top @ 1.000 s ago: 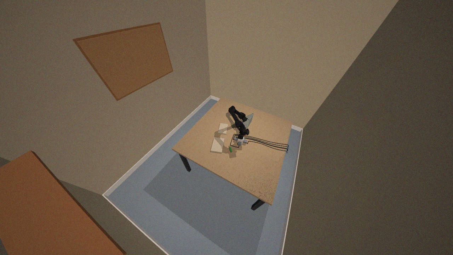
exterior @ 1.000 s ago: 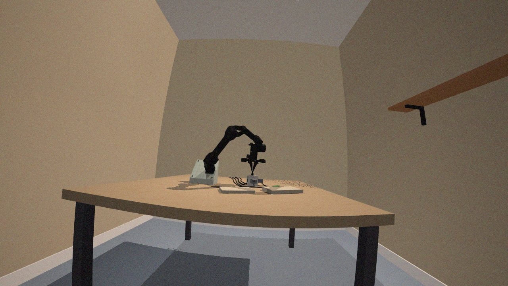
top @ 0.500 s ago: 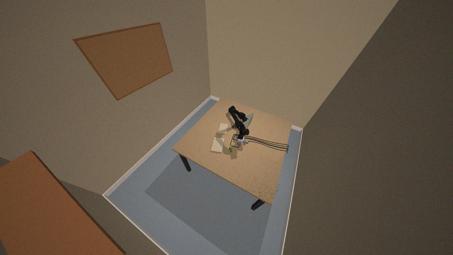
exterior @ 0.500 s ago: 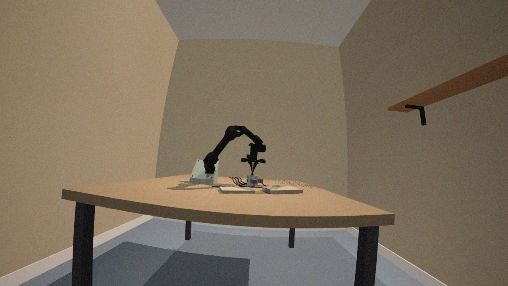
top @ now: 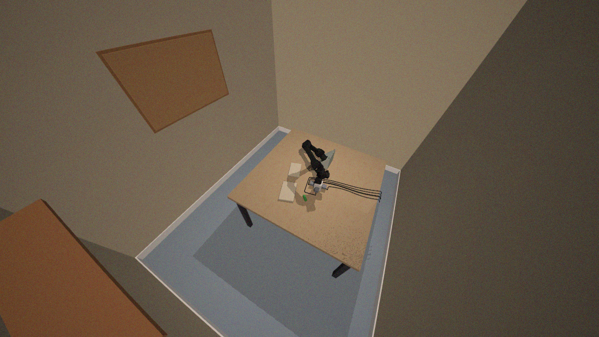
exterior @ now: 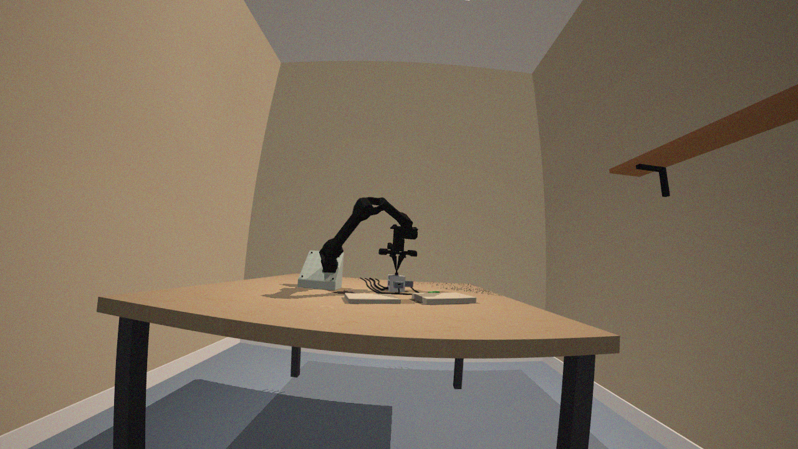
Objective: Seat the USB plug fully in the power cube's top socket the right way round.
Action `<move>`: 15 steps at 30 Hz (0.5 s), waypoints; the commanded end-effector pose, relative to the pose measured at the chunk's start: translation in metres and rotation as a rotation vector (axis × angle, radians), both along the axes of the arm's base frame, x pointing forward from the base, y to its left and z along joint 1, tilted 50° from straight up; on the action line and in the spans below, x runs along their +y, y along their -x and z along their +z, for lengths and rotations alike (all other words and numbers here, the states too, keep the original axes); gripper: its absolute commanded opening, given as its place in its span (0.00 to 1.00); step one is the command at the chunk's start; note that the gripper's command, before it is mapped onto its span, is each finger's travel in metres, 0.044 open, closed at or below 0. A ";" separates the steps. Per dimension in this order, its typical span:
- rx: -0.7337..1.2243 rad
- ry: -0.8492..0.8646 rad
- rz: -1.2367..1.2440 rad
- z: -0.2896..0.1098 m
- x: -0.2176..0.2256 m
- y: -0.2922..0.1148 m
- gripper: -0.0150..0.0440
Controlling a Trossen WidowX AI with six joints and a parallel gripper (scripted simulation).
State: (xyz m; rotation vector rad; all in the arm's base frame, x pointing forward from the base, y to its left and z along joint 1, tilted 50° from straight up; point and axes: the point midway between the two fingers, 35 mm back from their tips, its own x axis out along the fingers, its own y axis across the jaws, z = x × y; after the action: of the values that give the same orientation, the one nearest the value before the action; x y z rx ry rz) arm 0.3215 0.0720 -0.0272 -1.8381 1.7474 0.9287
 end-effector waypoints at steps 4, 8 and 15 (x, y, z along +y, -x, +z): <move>0.001 0.004 0.003 -0.001 -0.003 0.000 0.25; 0.001 0.005 0.003 -0.001 -0.003 0.000 0.25; 0.001 0.005 0.003 -0.002 -0.004 0.000 0.25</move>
State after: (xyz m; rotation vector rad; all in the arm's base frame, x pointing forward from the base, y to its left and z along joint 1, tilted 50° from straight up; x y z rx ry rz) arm 0.3215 0.0719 -0.0282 -1.8392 1.7445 0.9296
